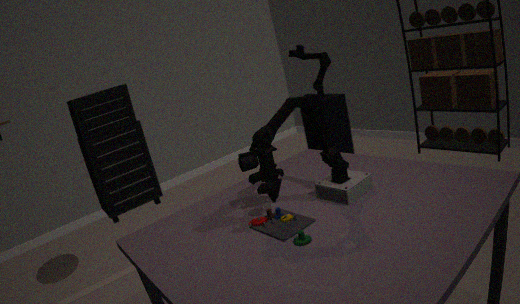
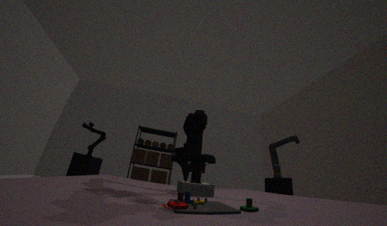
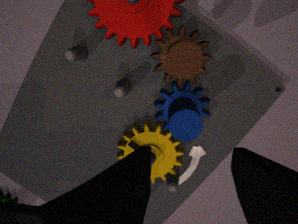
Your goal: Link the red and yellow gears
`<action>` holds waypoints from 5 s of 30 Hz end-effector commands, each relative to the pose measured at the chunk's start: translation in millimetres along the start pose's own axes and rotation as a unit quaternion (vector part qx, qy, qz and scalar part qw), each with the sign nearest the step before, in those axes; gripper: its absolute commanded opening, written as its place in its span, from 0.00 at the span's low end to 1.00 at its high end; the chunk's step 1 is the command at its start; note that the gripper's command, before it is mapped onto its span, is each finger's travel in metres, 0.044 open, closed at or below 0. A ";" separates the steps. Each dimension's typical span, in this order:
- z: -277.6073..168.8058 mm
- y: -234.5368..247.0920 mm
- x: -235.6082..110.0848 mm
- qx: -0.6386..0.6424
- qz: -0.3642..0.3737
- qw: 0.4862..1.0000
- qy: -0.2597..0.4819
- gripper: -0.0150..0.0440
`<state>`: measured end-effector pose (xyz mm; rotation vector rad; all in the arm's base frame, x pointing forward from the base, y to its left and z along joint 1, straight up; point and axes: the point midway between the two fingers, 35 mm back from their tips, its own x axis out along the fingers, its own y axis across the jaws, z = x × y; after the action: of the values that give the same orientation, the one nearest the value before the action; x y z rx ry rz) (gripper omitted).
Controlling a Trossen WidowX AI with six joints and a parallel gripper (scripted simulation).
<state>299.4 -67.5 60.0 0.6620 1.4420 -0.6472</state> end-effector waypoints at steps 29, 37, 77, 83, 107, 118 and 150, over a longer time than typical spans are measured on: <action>-3.8 -2.7 -42.6 0.003 0.000 1.000 0.000 1.00; -3.8 -2.7 -42.6 0.003 0.000 1.000 0.000 1.00; -309.1 129.4 -86.8 -0.002 0.005 1.000 0.013 1.00; -330.8 125.6 -90.0 0.003 0.005 1.000 0.014 1.00; -330.8 125.6 -90.0 0.003 0.005 1.000 0.014 1.00; -330.8 125.6 -90.0 0.003 0.005 1.000 0.014 1.00; -330.8 125.6 -90.0 0.003 0.005 1.000 0.014 1.00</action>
<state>170.5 263.2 145.6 0.6838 1.4621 -0.6317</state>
